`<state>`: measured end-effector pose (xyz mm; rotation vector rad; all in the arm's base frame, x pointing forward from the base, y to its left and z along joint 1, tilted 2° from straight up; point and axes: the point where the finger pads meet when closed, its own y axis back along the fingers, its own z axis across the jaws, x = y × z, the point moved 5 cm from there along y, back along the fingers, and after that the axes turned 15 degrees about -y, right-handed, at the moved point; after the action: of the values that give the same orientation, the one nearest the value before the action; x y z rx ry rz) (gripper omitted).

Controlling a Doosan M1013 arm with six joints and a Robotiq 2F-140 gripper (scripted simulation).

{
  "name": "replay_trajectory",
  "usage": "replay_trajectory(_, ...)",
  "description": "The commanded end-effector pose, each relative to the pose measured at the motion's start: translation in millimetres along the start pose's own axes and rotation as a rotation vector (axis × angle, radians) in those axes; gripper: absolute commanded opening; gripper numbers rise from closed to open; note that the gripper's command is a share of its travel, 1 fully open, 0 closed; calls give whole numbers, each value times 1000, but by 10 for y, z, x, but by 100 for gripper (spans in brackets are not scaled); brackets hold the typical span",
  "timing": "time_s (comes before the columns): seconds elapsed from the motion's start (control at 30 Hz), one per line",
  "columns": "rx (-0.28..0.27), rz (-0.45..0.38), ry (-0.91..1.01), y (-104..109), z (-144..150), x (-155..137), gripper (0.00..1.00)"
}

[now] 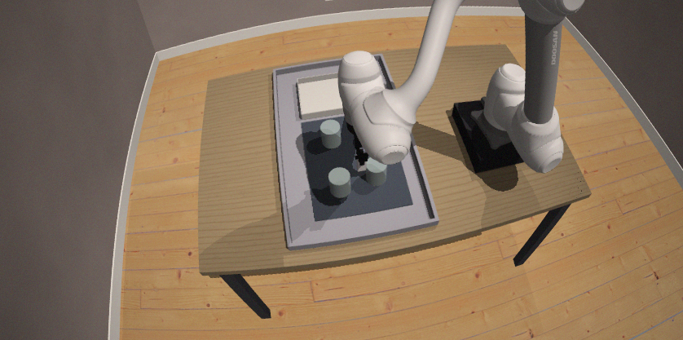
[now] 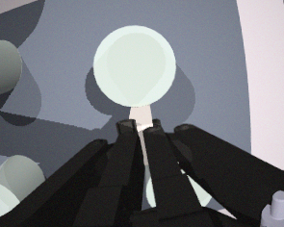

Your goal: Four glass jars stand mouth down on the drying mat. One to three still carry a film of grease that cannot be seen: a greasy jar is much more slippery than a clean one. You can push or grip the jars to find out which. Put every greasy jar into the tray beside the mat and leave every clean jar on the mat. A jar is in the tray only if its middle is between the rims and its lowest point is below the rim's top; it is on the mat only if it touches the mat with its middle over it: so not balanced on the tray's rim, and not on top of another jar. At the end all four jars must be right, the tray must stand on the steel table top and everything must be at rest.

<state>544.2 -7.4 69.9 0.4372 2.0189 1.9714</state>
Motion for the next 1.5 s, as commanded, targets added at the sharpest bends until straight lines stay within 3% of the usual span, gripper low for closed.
replay_trajectory(0.0,1,-1,-5,-21,11,-73,0)
replay_trajectory(1.47,1,-1,-5,-39,23,-119,0)
